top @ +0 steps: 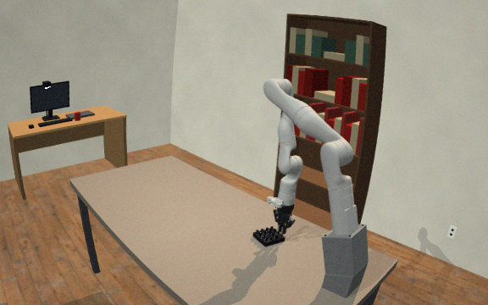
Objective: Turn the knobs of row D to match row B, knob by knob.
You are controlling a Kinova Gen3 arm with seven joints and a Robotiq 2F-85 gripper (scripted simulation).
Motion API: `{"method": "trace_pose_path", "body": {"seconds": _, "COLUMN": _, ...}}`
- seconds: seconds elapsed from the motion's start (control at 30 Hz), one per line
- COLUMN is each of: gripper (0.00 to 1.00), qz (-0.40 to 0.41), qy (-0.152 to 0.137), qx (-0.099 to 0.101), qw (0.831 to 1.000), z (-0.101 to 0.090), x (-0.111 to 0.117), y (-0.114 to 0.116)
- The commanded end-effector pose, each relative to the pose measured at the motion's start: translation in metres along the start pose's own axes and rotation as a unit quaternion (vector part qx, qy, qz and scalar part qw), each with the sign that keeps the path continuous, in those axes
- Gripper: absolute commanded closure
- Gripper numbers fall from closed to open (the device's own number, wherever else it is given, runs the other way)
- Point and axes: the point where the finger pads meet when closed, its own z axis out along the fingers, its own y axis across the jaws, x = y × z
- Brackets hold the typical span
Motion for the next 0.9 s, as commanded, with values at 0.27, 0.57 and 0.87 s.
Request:
{"method": "trace_pose_path", "body": {"seconds": 0.27, "gripper": 0.81, "qz": 0.002, "qy": -0.002, "qx": -0.001, "qw": 1.0, "z": 0.0009, "x": -0.0032, "y": 0.0013}}
{"method": "trace_pose_path", "body": {"seconds": 0.57, "gripper": 0.81, "qz": 0.002, "qy": -0.002, "qx": 0.0, "qw": 1.0, "z": 0.0007, "x": -0.0039, "y": -0.0007}}
{"method": "trace_pose_path", "body": {"seconds": 0.87, "gripper": 0.81, "qz": 0.002, "qy": -0.002, "qx": 0.0, "qw": 1.0, "z": 0.0006, "x": -0.0041, "y": -0.0011}}
